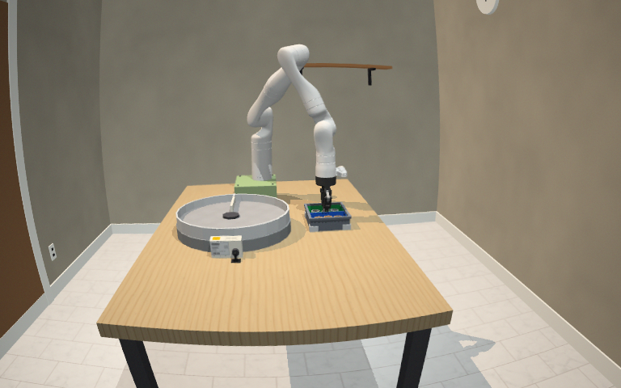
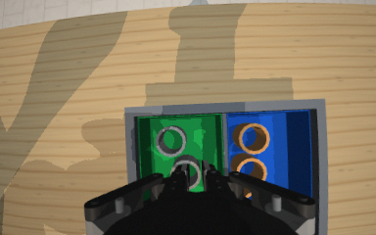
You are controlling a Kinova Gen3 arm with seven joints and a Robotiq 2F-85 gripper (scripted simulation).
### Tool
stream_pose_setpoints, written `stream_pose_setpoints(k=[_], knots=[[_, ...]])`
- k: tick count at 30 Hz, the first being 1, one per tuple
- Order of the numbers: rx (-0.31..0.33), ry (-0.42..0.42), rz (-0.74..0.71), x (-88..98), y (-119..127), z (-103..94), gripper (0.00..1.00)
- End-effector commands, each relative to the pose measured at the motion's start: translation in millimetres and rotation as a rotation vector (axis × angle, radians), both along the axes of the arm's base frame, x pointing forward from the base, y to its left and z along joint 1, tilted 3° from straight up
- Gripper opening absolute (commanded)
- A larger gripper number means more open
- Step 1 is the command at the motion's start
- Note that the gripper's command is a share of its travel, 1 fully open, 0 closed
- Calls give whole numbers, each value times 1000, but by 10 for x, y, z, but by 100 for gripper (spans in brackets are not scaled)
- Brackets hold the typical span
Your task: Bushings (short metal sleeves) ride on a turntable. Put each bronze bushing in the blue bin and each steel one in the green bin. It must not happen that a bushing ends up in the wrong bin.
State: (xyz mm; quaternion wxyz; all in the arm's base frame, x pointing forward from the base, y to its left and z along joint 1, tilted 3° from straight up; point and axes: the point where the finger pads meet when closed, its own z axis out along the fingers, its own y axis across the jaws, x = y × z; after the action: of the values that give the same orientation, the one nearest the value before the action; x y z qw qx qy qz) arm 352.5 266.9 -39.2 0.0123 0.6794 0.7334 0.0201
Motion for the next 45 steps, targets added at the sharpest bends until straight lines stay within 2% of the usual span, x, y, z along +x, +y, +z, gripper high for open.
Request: stream_pose_setpoints(k=[1,45], knots=[[1,-1,0,5,4,7,16],[1,-1,0,8,3,115,16]])
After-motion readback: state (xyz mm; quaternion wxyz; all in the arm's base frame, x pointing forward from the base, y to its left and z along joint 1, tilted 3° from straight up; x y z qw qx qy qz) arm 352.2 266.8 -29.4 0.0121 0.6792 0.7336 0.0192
